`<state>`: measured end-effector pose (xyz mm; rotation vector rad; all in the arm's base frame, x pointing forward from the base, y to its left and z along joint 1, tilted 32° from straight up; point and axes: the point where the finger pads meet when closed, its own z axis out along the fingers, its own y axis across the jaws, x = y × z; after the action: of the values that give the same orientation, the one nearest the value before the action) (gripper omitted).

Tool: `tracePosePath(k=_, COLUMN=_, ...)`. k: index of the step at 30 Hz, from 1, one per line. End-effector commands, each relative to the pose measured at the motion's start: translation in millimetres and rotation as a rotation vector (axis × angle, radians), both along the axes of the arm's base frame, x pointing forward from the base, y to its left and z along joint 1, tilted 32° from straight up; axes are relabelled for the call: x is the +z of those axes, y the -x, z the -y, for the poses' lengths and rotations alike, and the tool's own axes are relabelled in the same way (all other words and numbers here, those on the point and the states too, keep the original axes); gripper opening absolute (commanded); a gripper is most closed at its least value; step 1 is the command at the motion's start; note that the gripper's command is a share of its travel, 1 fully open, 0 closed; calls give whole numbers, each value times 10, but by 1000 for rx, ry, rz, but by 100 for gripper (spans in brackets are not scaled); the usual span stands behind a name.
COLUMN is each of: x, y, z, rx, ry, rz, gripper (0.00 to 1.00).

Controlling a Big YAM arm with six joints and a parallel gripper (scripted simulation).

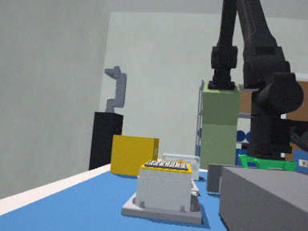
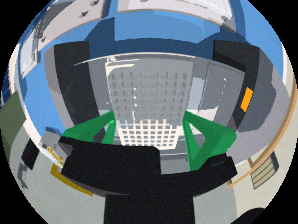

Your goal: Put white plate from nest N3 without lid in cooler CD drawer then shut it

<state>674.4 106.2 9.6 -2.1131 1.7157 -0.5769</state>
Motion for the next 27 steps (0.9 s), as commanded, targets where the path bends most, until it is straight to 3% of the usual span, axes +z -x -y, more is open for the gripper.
tracePosePath(k=1, x=94, y=-169, z=5, rx=8, ry=-4, rz=37, gripper=0)
tracePosePath(k=27, x=41, y=-227, z=24, rx=5, ry=-3, rz=37, gripper=0)
